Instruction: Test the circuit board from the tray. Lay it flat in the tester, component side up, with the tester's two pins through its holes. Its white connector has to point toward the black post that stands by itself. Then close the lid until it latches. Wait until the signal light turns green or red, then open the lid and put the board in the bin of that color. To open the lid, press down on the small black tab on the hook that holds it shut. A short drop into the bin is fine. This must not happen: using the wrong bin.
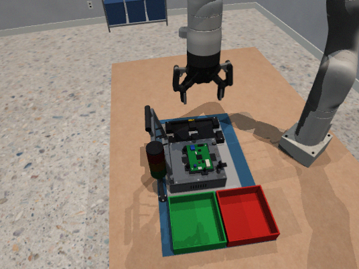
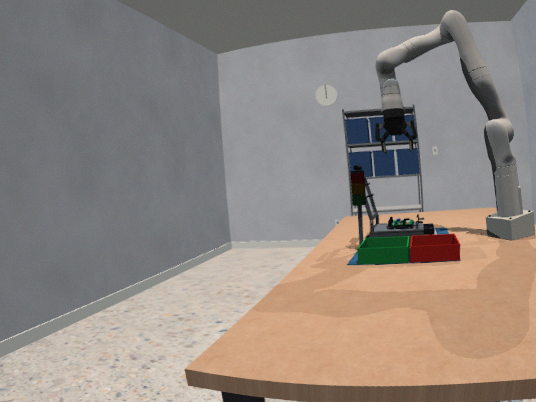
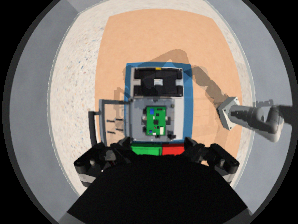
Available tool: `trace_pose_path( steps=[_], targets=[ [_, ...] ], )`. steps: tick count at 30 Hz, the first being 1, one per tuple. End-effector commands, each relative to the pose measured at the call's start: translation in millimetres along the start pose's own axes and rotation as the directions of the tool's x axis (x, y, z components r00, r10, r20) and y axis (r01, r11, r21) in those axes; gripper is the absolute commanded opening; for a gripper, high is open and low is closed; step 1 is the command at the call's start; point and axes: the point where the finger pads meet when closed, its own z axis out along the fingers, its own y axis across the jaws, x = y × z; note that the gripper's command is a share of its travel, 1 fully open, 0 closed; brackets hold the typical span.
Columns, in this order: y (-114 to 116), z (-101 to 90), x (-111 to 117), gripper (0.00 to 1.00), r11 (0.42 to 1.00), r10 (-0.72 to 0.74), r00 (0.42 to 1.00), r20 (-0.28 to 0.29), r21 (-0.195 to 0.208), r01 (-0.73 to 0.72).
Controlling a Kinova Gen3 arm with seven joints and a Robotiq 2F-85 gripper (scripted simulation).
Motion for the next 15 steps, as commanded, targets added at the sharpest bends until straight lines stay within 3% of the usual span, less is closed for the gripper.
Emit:
trace_pose_path(
  steps=[1, 15],
  targets=[
    [-2, -8.2, 1, 1.00, 1.000, 0.004, 1.000, -0.005, 0.011, -0.004],
    [-2, -18.8, 1, 1.00, 1.000, 0.004, 1.000, -0.005, 0.011, -0.004]
  ],
)
